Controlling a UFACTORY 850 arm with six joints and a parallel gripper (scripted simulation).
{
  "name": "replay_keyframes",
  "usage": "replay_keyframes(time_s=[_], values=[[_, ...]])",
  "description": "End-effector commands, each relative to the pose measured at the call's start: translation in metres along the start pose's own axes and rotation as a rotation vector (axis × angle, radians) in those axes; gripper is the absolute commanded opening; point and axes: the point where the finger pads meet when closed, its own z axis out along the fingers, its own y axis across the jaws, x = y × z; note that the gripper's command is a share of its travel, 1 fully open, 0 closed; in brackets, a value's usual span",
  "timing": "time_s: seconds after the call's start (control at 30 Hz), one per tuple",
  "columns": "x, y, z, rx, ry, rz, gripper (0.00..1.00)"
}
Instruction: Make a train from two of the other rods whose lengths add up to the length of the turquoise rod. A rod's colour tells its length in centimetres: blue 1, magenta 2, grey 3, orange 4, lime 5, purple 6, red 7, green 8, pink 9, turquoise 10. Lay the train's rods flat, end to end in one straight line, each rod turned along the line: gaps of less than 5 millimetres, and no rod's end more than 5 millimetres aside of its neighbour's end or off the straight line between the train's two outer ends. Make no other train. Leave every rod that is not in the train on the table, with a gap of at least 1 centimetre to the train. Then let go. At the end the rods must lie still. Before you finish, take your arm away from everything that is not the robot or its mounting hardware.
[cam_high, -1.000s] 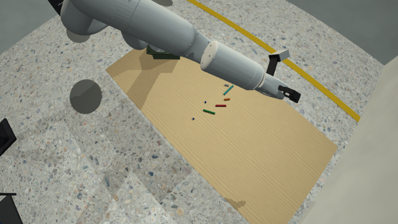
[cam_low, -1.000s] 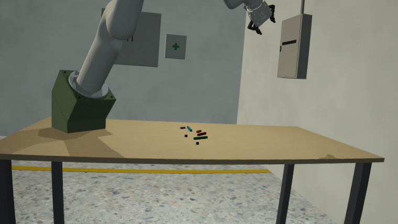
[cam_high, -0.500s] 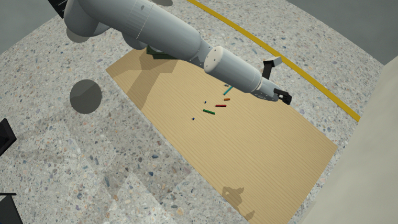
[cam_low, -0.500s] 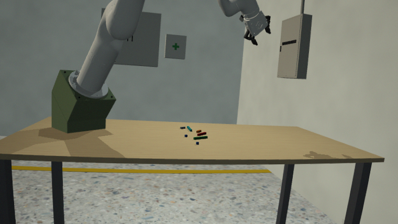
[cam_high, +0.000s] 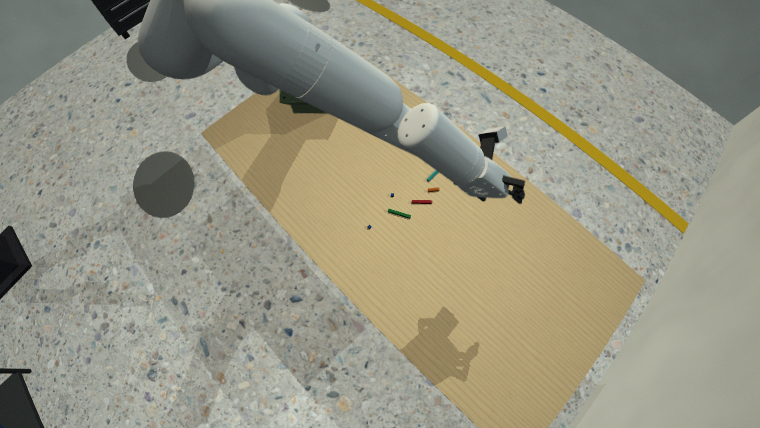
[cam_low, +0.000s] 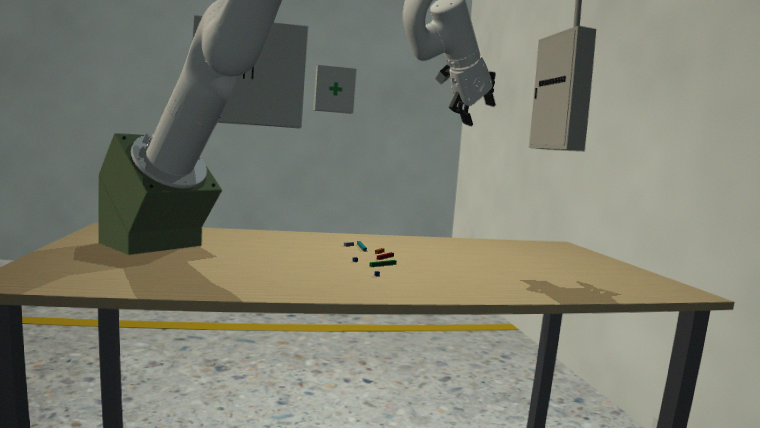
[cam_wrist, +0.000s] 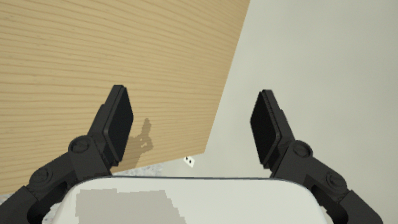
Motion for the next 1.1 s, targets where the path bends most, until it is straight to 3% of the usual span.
replay_keyframes(time_s=[0.0, 0.2, 0.27, 0.3, 0.57, 0.77, 0.83, 0.87, 1.07], values=[[0.002, -0.039, 0.021, 0.078, -0.018, -0.079, 1.0], [0.005, -0.085, 0.04, 0.163, -0.028, -0.173, 1.0], [0.005, -0.085, 0.04, 0.163, -0.028, -0.173, 1.0], [0.007, -0.107, 0.048, 0.205, -0.03, -0.221, 1.0], [0.012, -0.166, 0.065, 0.31, -0.028, -0.348, 1.0], [0.016, -0.215, 0.074, 0.393, -0.018, -0.456, 1.0], [0.016, -0.215, 0.074, 0.393, -0.018, -0.456, 1.0], [0.018, -0.238, 0.077, 0.432, -0.01, -0.51, 1.0], [0.023, -0.282, 0.08, 0.504, 0.012, -0.616, 1.0]])
